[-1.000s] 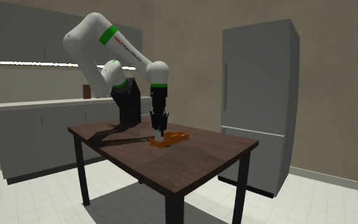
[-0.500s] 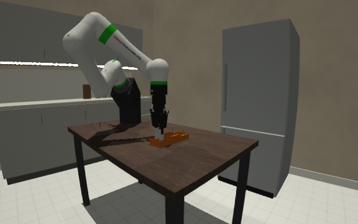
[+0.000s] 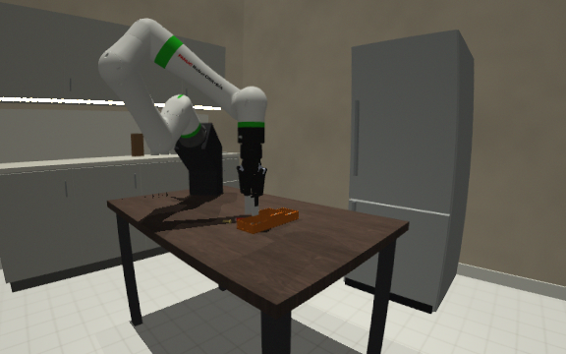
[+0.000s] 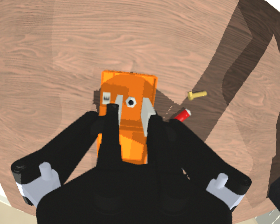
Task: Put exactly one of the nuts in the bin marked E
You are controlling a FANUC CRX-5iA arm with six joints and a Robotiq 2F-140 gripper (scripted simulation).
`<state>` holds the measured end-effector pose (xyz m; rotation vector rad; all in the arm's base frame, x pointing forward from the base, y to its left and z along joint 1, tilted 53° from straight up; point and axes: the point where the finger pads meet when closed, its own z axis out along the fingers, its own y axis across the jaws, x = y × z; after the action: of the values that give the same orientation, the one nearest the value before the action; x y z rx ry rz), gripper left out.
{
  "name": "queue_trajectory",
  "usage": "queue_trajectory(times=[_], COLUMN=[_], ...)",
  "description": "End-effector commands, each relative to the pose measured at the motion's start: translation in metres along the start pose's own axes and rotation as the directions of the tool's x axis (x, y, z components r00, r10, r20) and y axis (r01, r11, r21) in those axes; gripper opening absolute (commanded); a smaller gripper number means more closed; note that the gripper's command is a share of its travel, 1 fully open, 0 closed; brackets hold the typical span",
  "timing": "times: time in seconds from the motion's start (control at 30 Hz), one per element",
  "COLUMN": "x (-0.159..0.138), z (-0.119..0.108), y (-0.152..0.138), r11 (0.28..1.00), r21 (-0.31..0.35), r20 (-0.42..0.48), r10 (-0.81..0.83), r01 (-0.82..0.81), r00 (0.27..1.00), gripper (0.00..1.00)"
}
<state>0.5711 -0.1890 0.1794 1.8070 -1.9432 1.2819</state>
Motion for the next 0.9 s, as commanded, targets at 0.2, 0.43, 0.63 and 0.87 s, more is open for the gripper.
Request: queue_trajectory(times=[0.2, 0.43, 0.63, 0.87], x=[0.000, 0.000, 0.000, 0.000], z=[-0.017, -0.041, -0.065, -0.085], y=[0.000, 0.000, 0.000, 0.000], r11=[1.000, 1.000, 1.000, 1.000], r21=[0.000, 0.000, 0.000, 0.000], r20=[0.000, 0.000, 0.000, 0.000], r10=[0.000, 0.000, 0.000, 0.000], r01=[0.000, 0.000, 0.000, 0.000], r00=[1.000, 1.000, 1.000, 1.000], gripper=[0.19, 1.00, 1.00, 1.00])
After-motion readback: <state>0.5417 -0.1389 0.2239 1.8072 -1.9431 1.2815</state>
